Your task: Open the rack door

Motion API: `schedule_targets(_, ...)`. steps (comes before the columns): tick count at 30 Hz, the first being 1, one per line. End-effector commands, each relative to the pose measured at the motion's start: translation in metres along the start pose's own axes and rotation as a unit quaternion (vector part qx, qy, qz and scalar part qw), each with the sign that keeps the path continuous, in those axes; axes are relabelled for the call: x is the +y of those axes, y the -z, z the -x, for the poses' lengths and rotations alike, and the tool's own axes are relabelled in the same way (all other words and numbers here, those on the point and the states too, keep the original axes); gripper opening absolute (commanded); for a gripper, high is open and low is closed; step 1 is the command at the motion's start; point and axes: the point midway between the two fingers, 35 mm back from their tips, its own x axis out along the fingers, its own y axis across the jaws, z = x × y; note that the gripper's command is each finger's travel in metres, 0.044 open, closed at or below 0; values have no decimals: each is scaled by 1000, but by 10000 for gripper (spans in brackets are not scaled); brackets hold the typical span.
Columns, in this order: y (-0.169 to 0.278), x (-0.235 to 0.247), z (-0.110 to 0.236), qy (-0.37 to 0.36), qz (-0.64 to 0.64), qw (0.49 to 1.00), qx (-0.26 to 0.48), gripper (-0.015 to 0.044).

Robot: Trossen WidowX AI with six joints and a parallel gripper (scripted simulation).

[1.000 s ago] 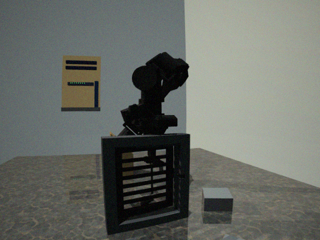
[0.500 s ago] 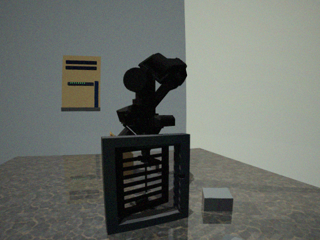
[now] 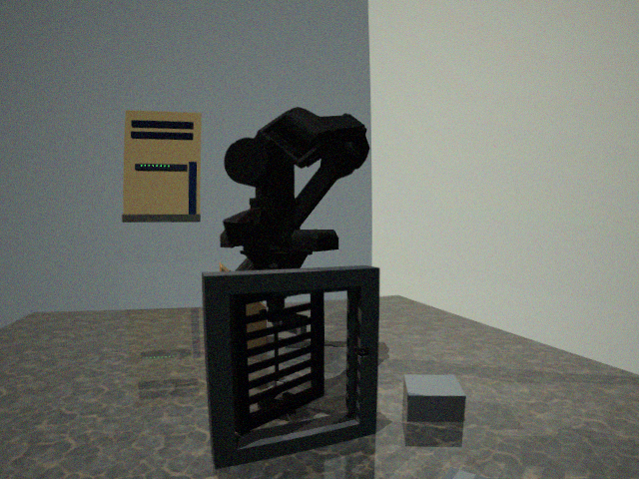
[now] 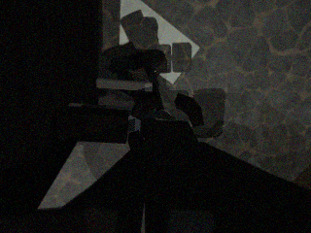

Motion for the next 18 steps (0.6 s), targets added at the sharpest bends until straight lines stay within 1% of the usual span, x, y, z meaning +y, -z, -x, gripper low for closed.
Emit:
schedule_targets(1, -3, -5, 0, -1, 41, 999, -3, 16)
schedule_targets(18, -17, -35, 0, 1, 168, 986, -3, 16)
